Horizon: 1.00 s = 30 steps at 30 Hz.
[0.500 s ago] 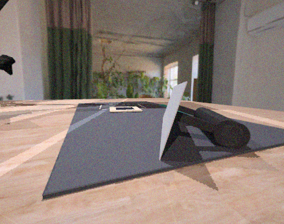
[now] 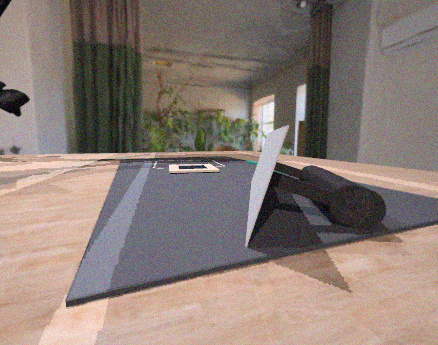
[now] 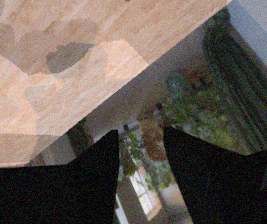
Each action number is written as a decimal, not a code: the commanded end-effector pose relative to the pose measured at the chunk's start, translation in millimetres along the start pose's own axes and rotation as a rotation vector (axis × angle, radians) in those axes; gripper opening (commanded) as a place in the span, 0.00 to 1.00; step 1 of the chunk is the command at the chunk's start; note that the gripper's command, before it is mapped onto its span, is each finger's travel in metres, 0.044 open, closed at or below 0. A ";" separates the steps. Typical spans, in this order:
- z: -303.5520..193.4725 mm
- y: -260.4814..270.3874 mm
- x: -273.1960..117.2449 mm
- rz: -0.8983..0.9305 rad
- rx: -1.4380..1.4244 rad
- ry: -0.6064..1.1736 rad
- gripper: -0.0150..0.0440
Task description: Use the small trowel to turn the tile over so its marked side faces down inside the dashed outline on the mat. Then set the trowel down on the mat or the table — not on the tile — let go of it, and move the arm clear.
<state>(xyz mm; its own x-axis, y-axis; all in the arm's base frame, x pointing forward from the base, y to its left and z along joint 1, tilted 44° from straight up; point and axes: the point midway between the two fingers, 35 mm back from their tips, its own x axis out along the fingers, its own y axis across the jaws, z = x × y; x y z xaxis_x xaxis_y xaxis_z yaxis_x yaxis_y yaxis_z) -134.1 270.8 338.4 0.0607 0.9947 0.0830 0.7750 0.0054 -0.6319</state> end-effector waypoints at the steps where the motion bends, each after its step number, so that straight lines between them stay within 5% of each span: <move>1: -0.5 4.5 13.9 0.030 0.020 0.001 0.42; 30: -29.1 66.6 96.6 0.256 0.190 0.044 0.42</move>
<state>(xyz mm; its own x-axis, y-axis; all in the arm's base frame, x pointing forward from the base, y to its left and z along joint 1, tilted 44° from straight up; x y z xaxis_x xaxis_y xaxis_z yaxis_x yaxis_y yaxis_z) -68.7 352.9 330.5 0.2478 0.9679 -0.0416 0.6259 -0.1927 -0.7557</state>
